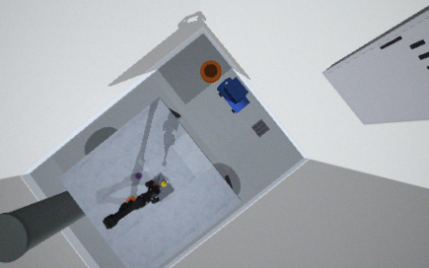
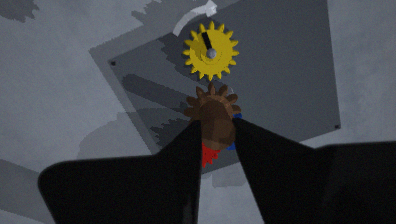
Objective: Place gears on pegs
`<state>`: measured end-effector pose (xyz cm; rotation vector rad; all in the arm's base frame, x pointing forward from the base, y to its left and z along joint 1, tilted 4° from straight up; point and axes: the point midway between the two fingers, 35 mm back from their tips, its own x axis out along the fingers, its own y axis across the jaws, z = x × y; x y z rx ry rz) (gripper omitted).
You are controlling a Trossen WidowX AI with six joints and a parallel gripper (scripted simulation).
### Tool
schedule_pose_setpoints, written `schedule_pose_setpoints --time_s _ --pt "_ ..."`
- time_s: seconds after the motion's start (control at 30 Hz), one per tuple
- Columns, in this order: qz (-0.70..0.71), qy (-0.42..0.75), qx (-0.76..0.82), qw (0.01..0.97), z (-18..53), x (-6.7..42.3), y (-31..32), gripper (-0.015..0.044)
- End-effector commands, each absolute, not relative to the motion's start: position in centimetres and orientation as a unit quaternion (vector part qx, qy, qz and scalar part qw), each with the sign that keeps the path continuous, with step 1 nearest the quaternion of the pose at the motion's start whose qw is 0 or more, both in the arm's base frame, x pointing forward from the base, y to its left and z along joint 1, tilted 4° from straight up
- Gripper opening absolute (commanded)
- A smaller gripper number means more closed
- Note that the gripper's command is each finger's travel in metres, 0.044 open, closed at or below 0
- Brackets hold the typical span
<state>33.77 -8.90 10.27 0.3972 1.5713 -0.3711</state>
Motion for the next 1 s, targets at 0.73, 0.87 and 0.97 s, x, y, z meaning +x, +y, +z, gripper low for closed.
schedule_pose_setpoints --time_s 0.73,0.87,0.97 --pt "-0.165 0.700 0.173 0.673 9.25 32.28 -10.54 0.0000" --pt "-0.165 0.700 0.173 0.673 9.25 32.28 -10.54 0.0000" --pt "-0.165 0.700 0.173 0.673 9.23 32.28 -10.54 0.0000"
